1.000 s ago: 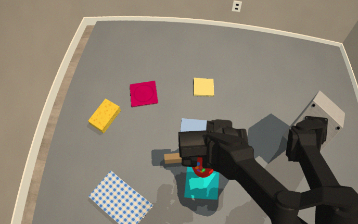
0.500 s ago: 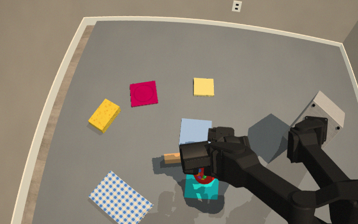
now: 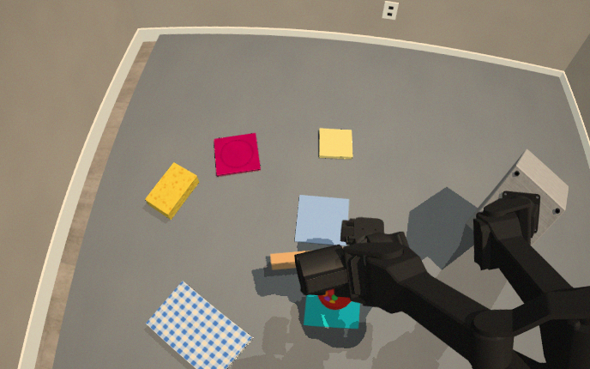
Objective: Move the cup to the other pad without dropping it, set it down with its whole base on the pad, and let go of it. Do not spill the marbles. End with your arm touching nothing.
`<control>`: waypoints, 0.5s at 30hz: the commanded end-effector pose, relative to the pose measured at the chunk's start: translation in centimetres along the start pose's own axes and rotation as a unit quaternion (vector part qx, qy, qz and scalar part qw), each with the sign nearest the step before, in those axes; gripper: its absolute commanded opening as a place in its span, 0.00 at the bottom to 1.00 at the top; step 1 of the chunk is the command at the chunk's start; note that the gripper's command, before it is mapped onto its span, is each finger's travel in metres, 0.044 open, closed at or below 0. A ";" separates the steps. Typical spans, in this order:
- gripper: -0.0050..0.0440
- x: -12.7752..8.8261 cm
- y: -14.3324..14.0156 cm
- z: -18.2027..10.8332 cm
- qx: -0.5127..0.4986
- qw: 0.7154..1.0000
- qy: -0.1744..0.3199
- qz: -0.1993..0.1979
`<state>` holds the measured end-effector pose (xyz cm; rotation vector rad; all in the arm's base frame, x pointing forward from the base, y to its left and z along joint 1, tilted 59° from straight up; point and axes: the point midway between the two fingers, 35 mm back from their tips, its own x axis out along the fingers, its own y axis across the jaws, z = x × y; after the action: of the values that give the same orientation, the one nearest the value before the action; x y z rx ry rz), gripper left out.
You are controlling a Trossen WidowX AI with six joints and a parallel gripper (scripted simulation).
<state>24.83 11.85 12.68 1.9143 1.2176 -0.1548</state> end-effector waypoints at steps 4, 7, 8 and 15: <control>0.10 1.6 -0.3 0.1 0.006 1.000 -0.002 -0.004; 0.10 2.3 -0.3 0.0 0.005 1.000 -0.002 -0.003; 0.10 2.6 -0.3 0.0 0.005 1.000 -0.002 -0.003; 0.10 4.1 -0.3 -0.2 0.004 1.000 0.000 0.000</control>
<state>26.39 14.22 11.23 1.9157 1.2145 -0.1508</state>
